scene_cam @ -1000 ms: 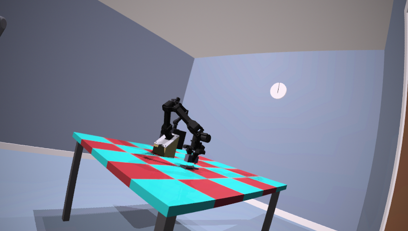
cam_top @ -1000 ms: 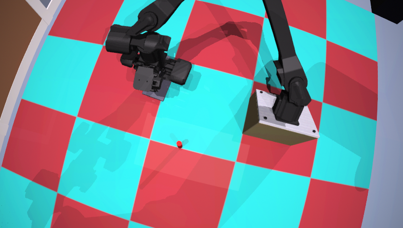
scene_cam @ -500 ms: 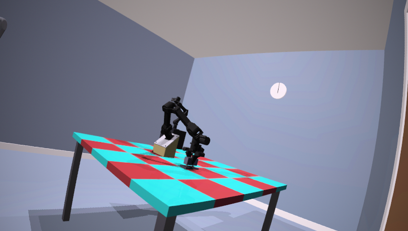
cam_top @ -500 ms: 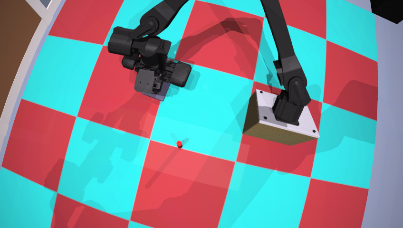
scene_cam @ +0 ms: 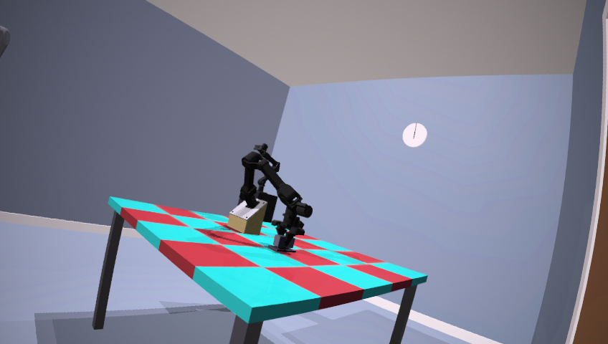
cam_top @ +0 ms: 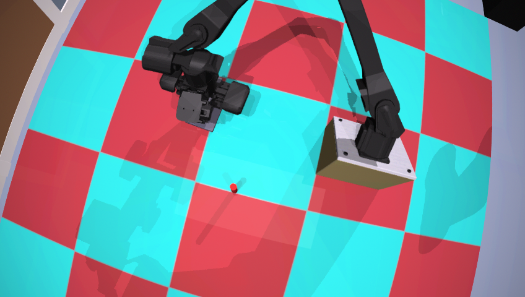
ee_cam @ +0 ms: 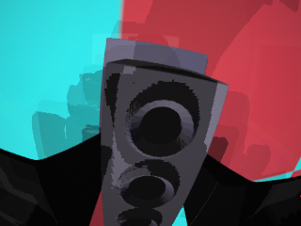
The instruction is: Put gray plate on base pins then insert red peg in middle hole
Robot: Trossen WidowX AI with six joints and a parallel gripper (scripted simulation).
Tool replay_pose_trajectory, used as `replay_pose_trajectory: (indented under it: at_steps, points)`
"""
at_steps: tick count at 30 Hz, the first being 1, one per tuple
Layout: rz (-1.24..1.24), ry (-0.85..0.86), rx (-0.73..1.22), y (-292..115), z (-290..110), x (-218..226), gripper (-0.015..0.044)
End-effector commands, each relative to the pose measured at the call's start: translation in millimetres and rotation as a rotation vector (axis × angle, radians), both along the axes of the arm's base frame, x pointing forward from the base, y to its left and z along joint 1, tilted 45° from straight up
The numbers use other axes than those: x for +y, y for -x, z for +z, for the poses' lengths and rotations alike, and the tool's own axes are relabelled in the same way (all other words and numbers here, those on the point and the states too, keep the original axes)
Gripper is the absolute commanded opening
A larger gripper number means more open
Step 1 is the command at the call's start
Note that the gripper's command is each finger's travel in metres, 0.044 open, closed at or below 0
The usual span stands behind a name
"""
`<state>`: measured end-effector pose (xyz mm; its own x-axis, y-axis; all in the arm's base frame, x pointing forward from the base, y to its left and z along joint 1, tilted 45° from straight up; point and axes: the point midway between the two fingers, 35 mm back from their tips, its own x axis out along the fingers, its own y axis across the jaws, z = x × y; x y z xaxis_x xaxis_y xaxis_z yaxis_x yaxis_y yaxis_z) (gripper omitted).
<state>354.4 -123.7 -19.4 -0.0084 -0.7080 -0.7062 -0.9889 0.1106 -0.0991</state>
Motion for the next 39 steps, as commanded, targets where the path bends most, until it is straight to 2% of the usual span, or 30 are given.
replay_pose_trajectory:
  at_steps: [1, 13, 19, 26, 34, 39]
  points:
    - [-0.001, 0.0, -0.002, -0.3, 0.5, 0.5, 0.0131]
    - [-0.001, 0.0, -0.002, -0.3, 0.5, 0.5, 0.044]
    - [0.0, -0.002, -0.002, -2.2, 7.0, 8.3, 0.044]
    - [0.003, -0.001, 0.003, -2.1, 80.3, 83.2, 0.044]
    - [-0.006, -0.001, -0.007, -3.9, 80.0, 87.6, 0.044]
    - [-0.251, -0.011, -0.254, 3.5, 59.8, 110.5, 0.044]
